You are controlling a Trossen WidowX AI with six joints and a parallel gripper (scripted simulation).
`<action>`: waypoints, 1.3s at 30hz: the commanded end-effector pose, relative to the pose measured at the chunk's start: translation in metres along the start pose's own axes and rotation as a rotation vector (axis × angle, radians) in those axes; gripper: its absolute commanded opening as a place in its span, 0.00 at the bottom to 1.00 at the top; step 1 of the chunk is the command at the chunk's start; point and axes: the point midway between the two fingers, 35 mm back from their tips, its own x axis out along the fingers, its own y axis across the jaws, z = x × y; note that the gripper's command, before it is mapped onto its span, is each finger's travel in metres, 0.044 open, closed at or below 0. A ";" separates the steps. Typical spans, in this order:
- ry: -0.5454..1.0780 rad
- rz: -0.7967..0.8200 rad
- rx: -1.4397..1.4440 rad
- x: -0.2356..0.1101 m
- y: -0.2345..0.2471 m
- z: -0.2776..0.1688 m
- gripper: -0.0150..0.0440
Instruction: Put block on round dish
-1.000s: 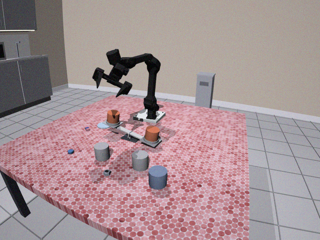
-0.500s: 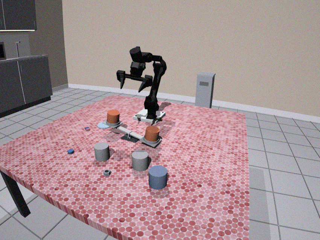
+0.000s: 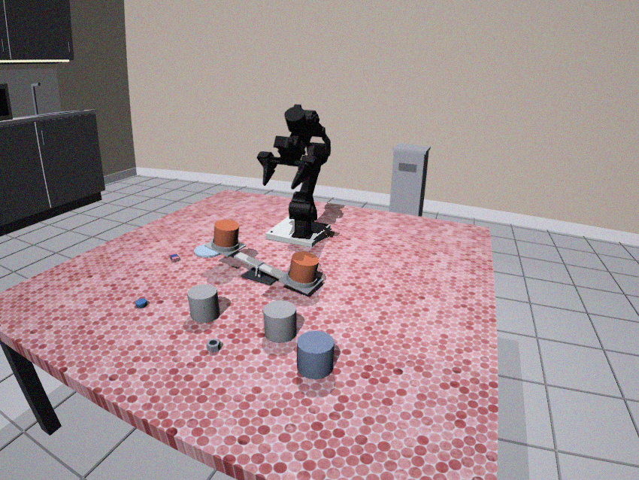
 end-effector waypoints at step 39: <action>0.494 0.367 -1.095 0.107 0.092 0.024 1.00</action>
